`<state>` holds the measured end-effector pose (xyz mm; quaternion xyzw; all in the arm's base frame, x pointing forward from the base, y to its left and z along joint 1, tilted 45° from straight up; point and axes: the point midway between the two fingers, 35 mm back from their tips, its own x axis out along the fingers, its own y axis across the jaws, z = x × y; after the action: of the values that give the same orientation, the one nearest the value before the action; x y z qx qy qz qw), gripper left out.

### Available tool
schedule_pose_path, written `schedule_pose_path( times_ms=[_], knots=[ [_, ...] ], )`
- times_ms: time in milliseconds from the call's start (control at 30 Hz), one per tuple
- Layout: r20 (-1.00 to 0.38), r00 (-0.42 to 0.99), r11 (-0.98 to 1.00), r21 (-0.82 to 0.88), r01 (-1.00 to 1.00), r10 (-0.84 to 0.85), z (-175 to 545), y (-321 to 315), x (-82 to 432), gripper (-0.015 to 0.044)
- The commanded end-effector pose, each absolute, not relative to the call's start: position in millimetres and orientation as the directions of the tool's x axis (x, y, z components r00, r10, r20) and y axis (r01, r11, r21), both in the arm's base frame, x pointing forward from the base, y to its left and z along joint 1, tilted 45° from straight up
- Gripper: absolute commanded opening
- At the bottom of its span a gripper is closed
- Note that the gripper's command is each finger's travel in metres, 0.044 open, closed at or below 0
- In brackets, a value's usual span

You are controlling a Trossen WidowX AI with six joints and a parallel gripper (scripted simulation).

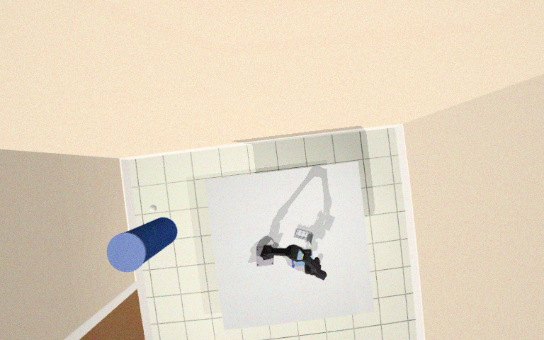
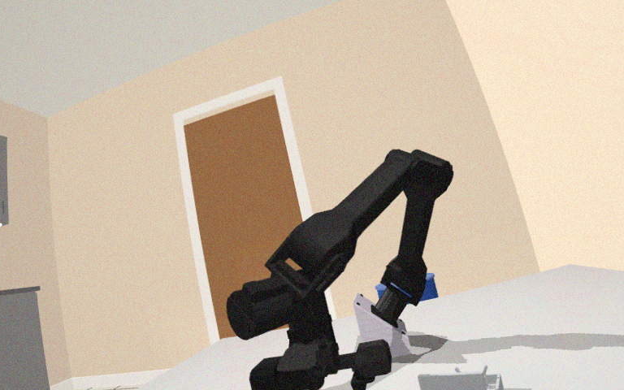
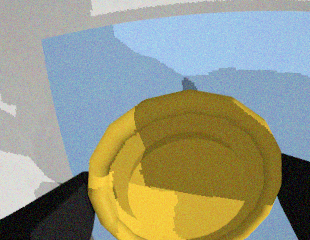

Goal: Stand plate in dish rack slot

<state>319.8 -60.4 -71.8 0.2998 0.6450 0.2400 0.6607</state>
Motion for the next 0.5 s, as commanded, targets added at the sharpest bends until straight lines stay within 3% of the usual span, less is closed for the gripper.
schedule_pose_path(
  times_ms=[0, 167, 467],
  knots=[
    [-0.715, 0.065, 0.712, 0.699, 0.067, 0.696, -62.1, -75.8, 323.3, 0.0128],
    [-0.717, 0.065, 0.714, 0.697, 0.068, 0.694, -45.7, -94.7, 324.7, 0.0000],
    [-0.718, 0.064, 0.715, 0.696, 0.069, 0.693, -14.8, -126.3, 323.6, 0.0000]
  ],
)
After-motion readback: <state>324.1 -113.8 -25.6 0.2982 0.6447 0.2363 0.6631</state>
